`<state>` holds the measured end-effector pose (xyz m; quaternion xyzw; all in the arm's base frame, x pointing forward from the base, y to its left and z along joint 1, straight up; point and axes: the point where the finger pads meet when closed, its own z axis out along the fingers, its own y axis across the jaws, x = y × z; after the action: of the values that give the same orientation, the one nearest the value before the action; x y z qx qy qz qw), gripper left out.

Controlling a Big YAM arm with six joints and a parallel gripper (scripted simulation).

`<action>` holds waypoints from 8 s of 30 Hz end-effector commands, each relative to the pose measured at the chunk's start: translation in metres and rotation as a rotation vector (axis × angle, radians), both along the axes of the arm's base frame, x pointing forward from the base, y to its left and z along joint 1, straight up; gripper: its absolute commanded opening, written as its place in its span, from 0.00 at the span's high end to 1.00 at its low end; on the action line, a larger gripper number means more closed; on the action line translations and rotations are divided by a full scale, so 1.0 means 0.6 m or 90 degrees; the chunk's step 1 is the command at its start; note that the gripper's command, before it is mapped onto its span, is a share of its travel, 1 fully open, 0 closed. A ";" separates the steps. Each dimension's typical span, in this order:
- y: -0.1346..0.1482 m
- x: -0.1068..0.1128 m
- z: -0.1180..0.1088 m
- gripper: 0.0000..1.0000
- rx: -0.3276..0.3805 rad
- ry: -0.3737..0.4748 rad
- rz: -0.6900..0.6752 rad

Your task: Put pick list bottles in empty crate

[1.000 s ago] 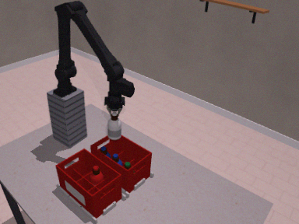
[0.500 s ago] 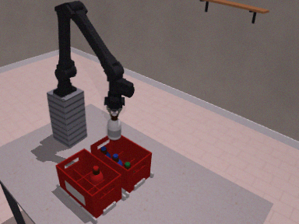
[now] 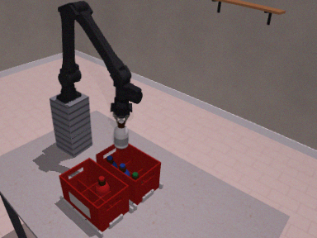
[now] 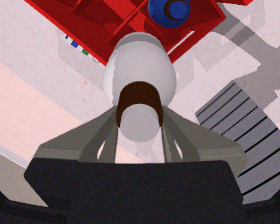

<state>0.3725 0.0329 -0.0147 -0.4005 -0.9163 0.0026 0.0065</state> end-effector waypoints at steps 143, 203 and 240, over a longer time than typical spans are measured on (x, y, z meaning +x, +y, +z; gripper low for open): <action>0.005 0.035 -0.151 1.00 0.002 -0.032 -0.006; 0.007 0.046 -0.221 1.00 0.004 -0.049 -0.006; 0.006 0.047 -0.254 1.00 0.003 -0.044 -0.007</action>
<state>0.3752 0.0321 -0.1757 -0.4016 -0.9158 0.0004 0.0015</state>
